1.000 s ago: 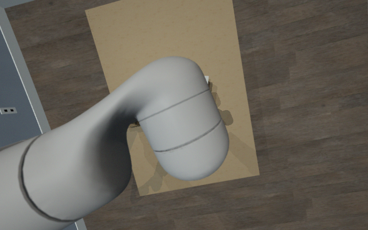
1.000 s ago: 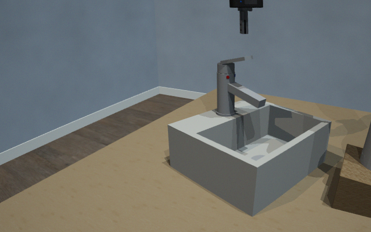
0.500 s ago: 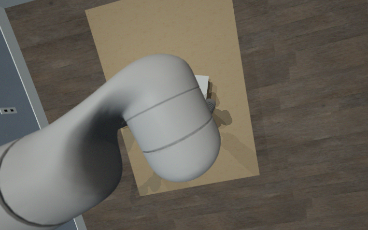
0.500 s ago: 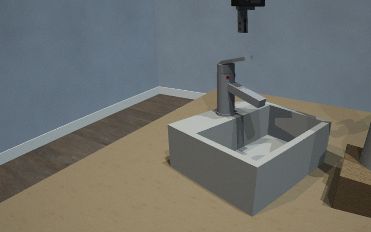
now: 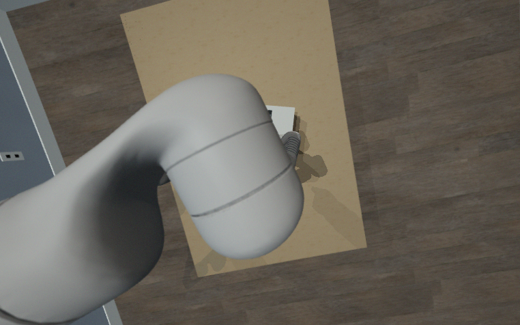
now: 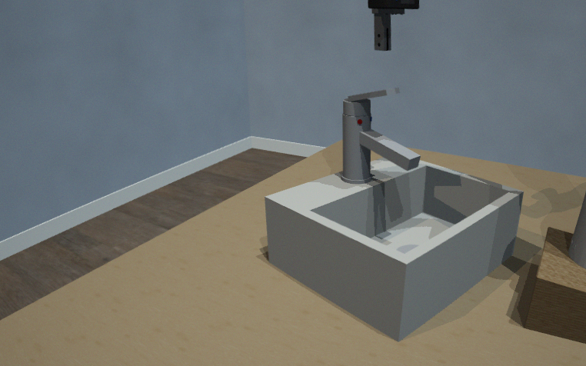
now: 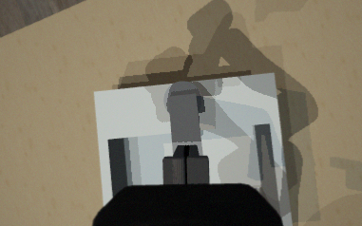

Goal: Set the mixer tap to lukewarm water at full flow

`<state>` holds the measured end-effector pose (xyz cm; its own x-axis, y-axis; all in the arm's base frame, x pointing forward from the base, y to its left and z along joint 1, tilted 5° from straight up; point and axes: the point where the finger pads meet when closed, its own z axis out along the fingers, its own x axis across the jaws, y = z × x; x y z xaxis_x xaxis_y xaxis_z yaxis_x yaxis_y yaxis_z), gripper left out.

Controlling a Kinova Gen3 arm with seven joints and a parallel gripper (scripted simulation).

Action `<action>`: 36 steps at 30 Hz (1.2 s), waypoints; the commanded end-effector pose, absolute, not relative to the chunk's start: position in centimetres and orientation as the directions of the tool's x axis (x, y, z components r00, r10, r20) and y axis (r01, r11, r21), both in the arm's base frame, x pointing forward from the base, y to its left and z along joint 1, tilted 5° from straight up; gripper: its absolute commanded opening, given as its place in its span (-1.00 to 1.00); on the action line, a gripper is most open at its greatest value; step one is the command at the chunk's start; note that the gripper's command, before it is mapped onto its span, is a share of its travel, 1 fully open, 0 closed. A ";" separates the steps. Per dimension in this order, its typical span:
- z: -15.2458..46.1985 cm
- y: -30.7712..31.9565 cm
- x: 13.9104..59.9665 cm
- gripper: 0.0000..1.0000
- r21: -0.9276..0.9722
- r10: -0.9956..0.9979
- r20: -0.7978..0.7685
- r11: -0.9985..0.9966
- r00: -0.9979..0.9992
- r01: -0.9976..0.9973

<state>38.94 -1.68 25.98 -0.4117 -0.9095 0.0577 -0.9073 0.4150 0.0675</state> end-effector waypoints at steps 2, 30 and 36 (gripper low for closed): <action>26.1 -1.7 38.9 -1.00 0.065 -0.919 0.055 0.393 -0.390 -0.917; 26.2 -1.5 38.9 1.00 0.066 -0.937 0.053 0.347 -0.344 -0.935; 26.2 -1.5 38.9 1.00 0.066 -0.937 0.053 0.347 -0.344 -0.935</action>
